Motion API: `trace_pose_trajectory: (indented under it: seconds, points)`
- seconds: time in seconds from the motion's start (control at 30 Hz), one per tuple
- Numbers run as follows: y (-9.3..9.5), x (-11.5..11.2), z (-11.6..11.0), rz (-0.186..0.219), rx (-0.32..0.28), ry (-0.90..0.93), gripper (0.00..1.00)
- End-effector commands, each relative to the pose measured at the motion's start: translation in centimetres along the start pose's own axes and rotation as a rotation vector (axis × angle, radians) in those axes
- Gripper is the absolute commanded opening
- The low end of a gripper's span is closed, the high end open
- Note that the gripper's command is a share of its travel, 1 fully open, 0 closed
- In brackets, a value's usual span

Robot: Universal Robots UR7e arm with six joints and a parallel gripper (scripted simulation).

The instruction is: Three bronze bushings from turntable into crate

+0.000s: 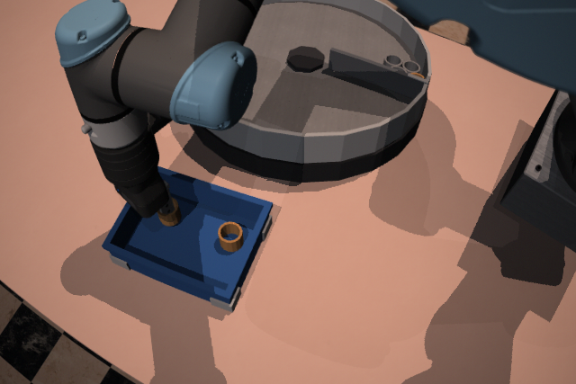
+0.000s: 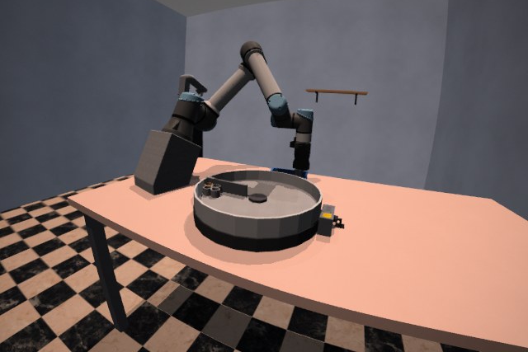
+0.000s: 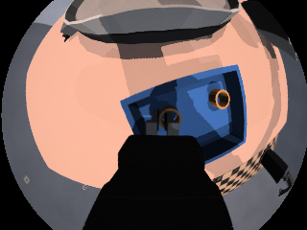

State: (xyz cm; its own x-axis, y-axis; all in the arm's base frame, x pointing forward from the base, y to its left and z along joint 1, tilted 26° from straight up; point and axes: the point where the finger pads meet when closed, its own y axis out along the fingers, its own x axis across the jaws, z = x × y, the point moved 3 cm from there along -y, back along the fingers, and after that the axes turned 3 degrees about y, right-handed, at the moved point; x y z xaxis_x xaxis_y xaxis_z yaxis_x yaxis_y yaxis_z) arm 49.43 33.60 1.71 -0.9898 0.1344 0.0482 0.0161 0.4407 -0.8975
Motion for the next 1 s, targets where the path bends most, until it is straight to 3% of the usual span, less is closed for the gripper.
trace_pose_trajectory:
  seconds: [0.0,0.9,0.93,0.97]
  points:
    - [0.33,-0.05,-0.03,0.001,-0.001,0.000,0.00]
    - [0.65,-0.05,-0.03,0.002,-0.001,0.000,0.00]
    - [0.65,-0.05,-0.03,0.002,-0.001,0.000,0.42]
    - [0.65,-0.05,-0.03,0.002,-0.001,0.000,0.42]
